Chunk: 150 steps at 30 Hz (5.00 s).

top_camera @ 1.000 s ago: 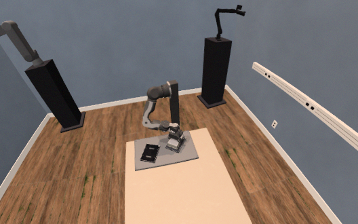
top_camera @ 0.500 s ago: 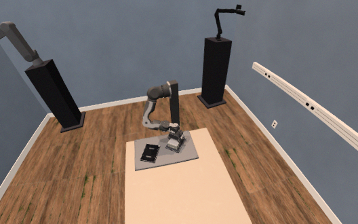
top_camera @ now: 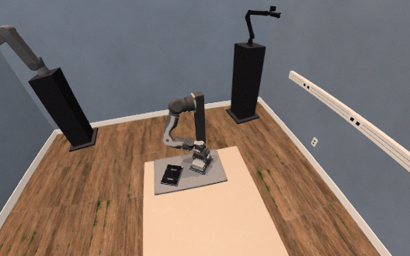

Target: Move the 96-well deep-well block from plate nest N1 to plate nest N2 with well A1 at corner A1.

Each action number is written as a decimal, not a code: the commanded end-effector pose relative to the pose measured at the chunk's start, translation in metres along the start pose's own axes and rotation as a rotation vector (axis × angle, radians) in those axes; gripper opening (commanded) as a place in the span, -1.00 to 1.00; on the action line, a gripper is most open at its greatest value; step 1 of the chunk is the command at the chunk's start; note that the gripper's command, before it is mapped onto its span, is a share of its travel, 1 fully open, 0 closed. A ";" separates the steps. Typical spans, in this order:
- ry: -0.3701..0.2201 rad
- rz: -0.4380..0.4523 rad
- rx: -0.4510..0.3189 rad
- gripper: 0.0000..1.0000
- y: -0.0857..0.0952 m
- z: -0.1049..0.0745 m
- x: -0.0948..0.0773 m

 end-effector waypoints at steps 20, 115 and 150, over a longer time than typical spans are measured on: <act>0.000 0.000 -0.002 0.27 0.000 -0.001 0.000; 0.000 -0.001 -0.005 0.54 0.000 -0.081 0.000; 0.000 -0.001 -0.005 0.54 0.000 -0.081 0.000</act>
Point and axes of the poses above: the point where the finger pads meet when closed, its own z axis out along the fingers, its own y axis across the jaws, x = y × z, the point moved 8 cm from there along -z, back along the fingers, and after that the axes turned 8 degrees about -z, right-handed, at the moved point
